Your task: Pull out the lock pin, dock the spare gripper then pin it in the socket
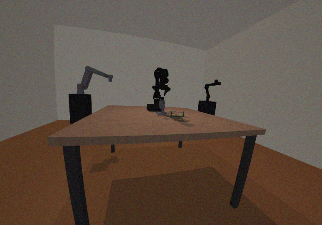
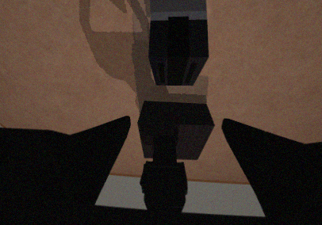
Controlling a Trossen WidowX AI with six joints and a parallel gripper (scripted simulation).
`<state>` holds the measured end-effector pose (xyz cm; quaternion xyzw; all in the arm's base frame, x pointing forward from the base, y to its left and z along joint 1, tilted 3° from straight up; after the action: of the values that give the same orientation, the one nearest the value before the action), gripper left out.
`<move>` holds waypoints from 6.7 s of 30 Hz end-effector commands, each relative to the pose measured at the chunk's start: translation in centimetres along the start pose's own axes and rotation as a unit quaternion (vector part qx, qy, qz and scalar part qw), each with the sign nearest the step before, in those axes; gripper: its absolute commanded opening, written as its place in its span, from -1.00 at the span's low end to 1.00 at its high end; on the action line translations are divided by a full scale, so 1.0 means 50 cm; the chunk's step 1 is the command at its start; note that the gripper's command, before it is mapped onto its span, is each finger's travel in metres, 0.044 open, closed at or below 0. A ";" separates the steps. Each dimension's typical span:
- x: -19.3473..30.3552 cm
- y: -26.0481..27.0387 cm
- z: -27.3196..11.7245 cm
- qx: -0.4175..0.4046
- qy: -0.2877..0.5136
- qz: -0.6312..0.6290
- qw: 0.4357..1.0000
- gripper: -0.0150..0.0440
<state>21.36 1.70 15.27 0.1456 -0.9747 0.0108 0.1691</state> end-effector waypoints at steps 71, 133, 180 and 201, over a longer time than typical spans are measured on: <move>-0.399 0.187 -0.029 0.190 0.006 -0.642 0.743 0.12; -0.494 0.182 0.208 0.190 0.005 -0.643 0.742 0.12; -0.453 0.188 0.092 0.188 0.006 -0.643 0.743 -0.47; -0.406 0.198 0.089 0.191 0.006 -0.656 0.730 -0.49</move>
<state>36.08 16.57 4.08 0.7770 -0.6139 0.0827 0.1122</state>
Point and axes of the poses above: the point midway between the two fingers, 35 mm back from their tips, its own z axis out along the fingers, its own y axis across the jaws, x = y × z, the point moved 2 cm from there along -z, back along the fingers, and after that the axes turned 10 degrees about -z, right-handed, at the moved point
